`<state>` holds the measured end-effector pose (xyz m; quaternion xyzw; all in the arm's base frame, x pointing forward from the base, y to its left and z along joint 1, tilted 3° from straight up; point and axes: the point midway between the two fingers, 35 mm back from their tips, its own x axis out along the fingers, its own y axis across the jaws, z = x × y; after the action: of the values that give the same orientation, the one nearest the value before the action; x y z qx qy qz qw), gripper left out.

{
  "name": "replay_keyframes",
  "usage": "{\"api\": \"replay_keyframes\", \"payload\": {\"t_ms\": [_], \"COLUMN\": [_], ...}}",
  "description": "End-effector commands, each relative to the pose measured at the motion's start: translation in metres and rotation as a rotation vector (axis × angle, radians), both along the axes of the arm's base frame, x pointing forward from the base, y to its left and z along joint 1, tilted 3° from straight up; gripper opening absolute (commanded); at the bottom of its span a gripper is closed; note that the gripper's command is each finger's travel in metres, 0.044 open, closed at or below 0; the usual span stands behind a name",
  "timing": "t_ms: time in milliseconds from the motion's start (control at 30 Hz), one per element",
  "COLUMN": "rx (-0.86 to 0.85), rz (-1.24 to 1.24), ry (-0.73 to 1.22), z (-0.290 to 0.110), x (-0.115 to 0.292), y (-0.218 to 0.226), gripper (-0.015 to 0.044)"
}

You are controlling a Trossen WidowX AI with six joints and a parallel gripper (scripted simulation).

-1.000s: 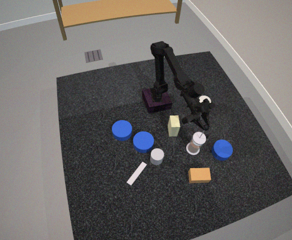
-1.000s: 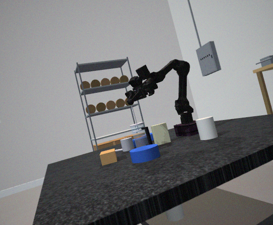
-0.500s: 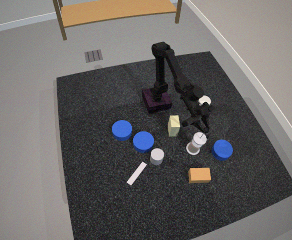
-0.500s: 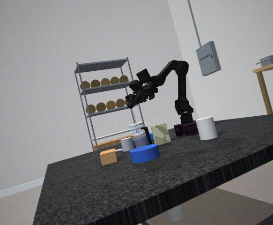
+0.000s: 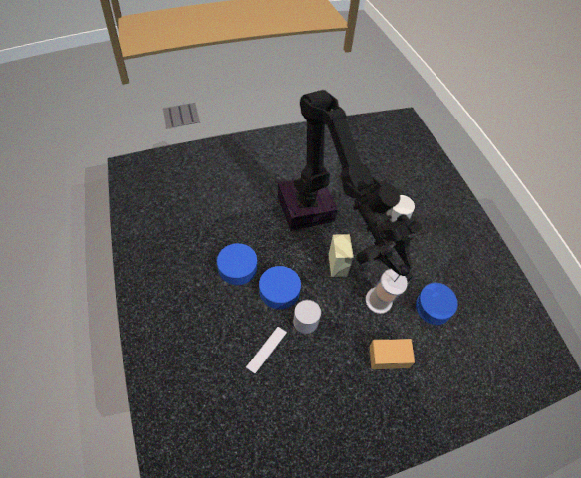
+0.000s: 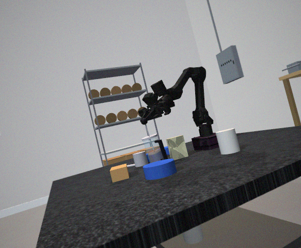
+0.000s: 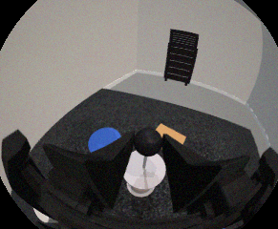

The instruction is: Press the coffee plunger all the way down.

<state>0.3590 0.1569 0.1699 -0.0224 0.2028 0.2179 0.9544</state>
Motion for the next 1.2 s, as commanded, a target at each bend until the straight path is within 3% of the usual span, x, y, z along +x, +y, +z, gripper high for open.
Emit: {"api": "replay_keyframes", "payload": {"t_ms": [0, 1167], "rx": [-0.03, -0.029], "rz": [-0.004, -0.004], "ry": [0.087, 0.086], "z": [-0.038, -0.038], "x": [-0.005, 0.009], "y": [-0.001, 0.007], "gripper": [0.0127, 0.0127]}}
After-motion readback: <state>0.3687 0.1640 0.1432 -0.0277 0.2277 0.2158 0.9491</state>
